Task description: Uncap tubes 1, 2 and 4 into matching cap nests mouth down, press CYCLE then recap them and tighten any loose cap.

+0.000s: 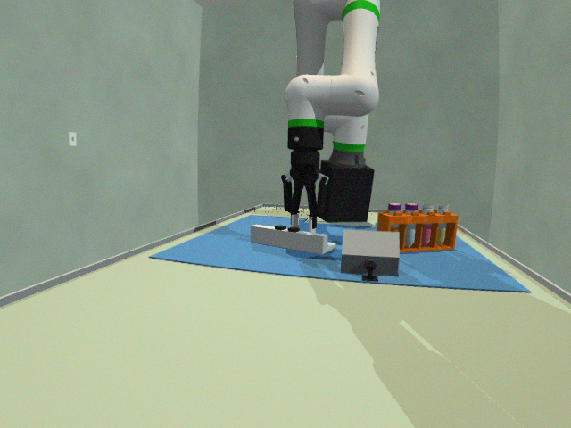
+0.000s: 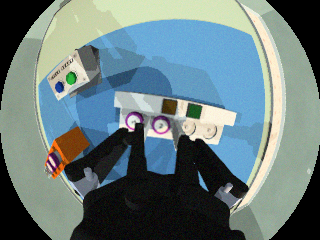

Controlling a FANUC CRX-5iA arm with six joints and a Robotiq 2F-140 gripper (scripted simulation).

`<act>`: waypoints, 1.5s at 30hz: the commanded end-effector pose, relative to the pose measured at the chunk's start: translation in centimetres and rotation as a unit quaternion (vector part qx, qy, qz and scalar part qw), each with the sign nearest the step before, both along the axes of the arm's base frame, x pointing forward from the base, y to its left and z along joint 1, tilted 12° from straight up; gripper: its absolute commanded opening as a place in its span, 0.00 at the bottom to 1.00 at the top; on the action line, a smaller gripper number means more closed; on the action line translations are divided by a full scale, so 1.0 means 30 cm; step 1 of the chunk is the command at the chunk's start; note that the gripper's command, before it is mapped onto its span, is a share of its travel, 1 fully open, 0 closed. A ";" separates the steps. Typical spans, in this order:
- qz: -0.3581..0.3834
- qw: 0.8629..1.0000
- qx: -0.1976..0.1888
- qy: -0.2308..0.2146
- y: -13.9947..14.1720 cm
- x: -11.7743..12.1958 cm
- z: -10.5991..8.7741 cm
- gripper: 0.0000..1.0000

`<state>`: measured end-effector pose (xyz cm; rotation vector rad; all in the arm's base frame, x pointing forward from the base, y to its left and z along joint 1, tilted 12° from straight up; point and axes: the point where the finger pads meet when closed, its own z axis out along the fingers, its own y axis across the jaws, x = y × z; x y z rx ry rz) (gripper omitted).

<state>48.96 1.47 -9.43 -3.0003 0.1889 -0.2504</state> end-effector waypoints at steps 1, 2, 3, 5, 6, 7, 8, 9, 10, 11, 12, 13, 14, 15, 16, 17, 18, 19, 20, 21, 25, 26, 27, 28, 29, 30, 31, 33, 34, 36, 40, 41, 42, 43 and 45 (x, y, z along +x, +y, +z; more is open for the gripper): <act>0.000 1.000 0.000 0.000 -0.004 -0.005 0.033 0.29; 0.000 1.000 0.000 0.000 -0.006 -0.008 0.049 0.29; 0.000 1.000 0.000 0.000 -0.006 -0.008 0.049 0.29; 0.000 1.000 0.000 0.000 -0.008 -0.011 0.066 0.29; 0.000 1.000 0.000 0.000 -0.010 -0.014 0.082 0.29; 0.000 1.000 0.000 0.000 -0.012 -0.017 0.098 0.29; 0.000 1.000 0.000 0.000 -0.014 -0.020 0.114 0.29; 0.000 1.000 0.000 0.000 -0.015 -0.022 0.131 0.29; 0.000 1.000 0.000 0.000 -0.017 -0.025 0.147 0.29; 0.000 1.000 0.000 0.000 -0.019 -0.028 0.163 0.29; 0.000 1.000 0.000 0.000 -0.021 -0.031 0.180 0.29; 0.000 1.000 0.000 0.000 -0.023 -0.034 0.196 0.29; 0.000 1.000 0.000 0.000 -0.025 -0.037 0.212 0.29; 0.000 1.000 0.000 0.000 -0.027 -0.040 0.229 0.29; 0.000 1.000 0.000 0.000 -0.029 -0.043 0.245 0.29; 0.000 1.000 0.000 0.000 -0.031 -0.045 0.261 0.29; 0.000 1.000 0.000 0.000 -0.032 -0.048 0.278 0.29; 0.000 1.000 0.000 0.000 -0.034 -0.051 0.294 0.29; 0.000 1.000 0.000 0.000 -0.034 -0.051 0.294 0.29; 0.000 1.000 0.000 0.000 -0.034 -0.051 0.294 0.29; 0.000 1.000 0.000 0.000 -0.042 -0.063 0.359 0.29; 0.000 1.000 0.000 0.000 -0.044 -0.066 0.375 0.29; 0.000 1.000 0.000 0.000 -0.046 -0.068 0.392 0.29; 0.000 1.000 0.000 0.000 -0.048 -0.071 0.408 0.29; 0.000 1.000 0.000 0.000 -0.049 -0.074 0.424 0.29; 0.000 1.000 0.000 0.000 -0.051 -0.077 0.441 0.29; 0.000 1.000 0.000 0.000 -0.052 -0.079 0.450 0.29; 0.000 1.000 0.000 0.000 -0.052 -0.079 0.450 0.29; 0.000 1.000 0.000 0.000 -0.052 -0.079 0.450 0.29; -0.041 0.999 0.007 0.005 -0.026 -0.086 0.452 0.35; -0.122 0.992 0.021 0.014 0.028 -0.100 0.456 0.35; -0.162 0.986 0.028 0.019 0.055 -0.107 0.458 0.35; -0.162 0.986 0.029 0.019 0.055 -0.107 0.458 0.35; -0.195 0.980 0.035 0.023 0.081 -0.115 0.460 0.35; -0.235 0.971 0.042 0.027 0.108 -0.122 0.461 0.35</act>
